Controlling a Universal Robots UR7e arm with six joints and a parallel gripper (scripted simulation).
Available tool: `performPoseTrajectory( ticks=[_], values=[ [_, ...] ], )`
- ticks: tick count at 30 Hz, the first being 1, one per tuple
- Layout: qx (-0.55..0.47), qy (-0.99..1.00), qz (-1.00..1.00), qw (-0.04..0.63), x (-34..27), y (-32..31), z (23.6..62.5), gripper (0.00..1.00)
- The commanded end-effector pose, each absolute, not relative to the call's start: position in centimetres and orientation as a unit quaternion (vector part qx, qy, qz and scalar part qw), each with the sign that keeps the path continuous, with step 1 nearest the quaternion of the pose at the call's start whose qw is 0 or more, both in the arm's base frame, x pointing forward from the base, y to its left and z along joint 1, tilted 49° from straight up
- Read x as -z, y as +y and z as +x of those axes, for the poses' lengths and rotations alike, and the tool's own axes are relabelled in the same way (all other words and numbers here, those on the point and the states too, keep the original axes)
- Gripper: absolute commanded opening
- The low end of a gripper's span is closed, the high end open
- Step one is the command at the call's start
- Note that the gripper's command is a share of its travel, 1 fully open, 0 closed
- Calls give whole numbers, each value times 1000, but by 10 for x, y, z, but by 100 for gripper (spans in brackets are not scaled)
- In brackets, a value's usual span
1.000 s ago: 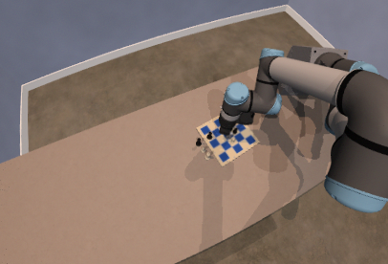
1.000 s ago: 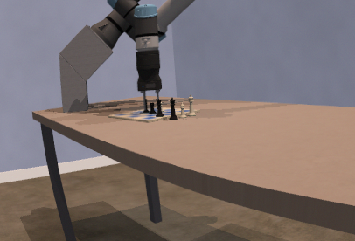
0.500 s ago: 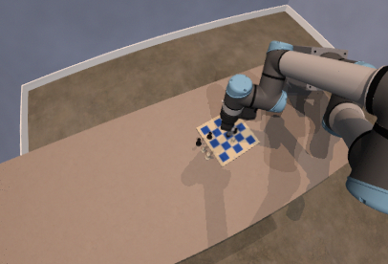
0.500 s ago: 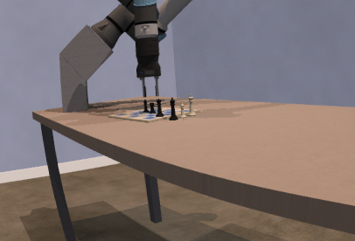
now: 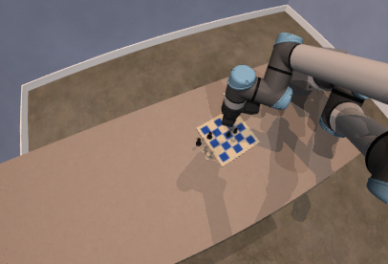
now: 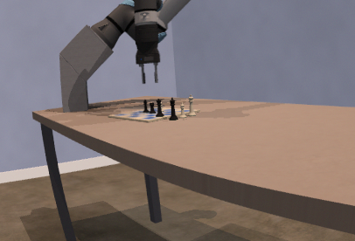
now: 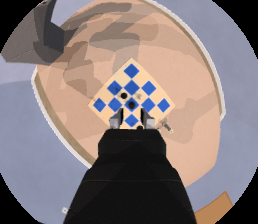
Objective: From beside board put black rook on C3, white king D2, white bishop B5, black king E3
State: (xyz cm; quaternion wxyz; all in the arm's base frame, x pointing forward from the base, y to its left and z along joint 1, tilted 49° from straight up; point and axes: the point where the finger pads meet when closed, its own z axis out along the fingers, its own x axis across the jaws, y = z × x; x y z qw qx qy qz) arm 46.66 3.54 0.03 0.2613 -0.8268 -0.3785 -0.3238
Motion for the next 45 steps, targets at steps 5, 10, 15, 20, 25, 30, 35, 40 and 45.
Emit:
performPoseTrajectory(
  ticks=[5,10,15,20,25,30,35,40,45],
  values=[
    [324,-379,-827,262,-2,33,466,100],
    [324,-379,-827,262,-2,33,466,100],
    [324,-379,-827,262,-2,33,466,100],
    [324,-379,-827,262,-2,33,466,100],
    [323,-378,-827,262,-3,33,466,100],
    [316,-355,-837,270,-15,31,485,100],
    [298,-303,-858,289,-46,31,527,100],
    [282,-253,-873,306,-80,36,566,100],
    [277,-239,-877,311,-91,38,576,100]
  ],
)
